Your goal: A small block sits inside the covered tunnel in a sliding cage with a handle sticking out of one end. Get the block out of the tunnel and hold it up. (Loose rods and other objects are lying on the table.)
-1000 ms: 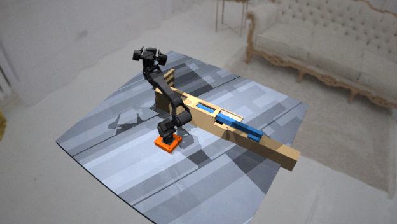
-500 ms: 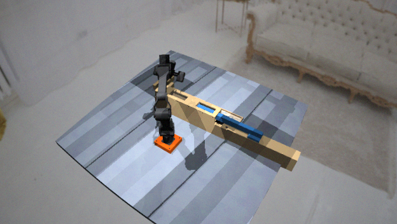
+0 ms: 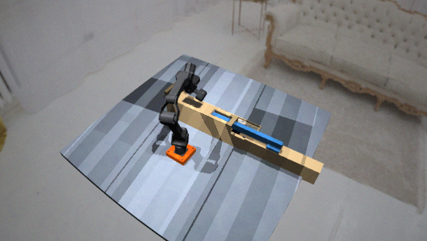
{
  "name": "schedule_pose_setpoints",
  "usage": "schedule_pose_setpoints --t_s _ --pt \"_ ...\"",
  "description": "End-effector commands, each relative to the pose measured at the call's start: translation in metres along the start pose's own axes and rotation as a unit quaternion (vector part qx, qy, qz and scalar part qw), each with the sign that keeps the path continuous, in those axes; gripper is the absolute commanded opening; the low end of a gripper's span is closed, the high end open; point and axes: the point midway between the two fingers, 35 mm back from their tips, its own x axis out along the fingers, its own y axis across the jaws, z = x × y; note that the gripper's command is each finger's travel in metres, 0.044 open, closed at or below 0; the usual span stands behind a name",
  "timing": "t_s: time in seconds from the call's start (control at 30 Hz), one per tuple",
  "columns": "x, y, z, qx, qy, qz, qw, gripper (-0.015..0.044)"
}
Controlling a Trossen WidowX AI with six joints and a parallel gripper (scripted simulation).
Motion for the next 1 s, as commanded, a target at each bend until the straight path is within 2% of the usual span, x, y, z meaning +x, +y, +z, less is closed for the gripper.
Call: schedule_pose_setpoints --t_s 0.0,0.27,0.5,0.67,0.97 --pt "0.004 -0.016 0.008 0.041 0.006 -0.018 0.999 0.0440" --pt "0.012 -0.116 0.049 0.251 0.004 -0.114 0.961 0.0440" --pt "0.001 -0.220 0.060 0.430 -0.018 -0.188 0.883 0.0440" --pt "-0.010 -0.287 0.053 0.519 -0.053 -0.237 0.819 0.0440" --pt "-0.031 -0.371 -0.001 0.649 -0.027 -0.253 0.717 0.0440"
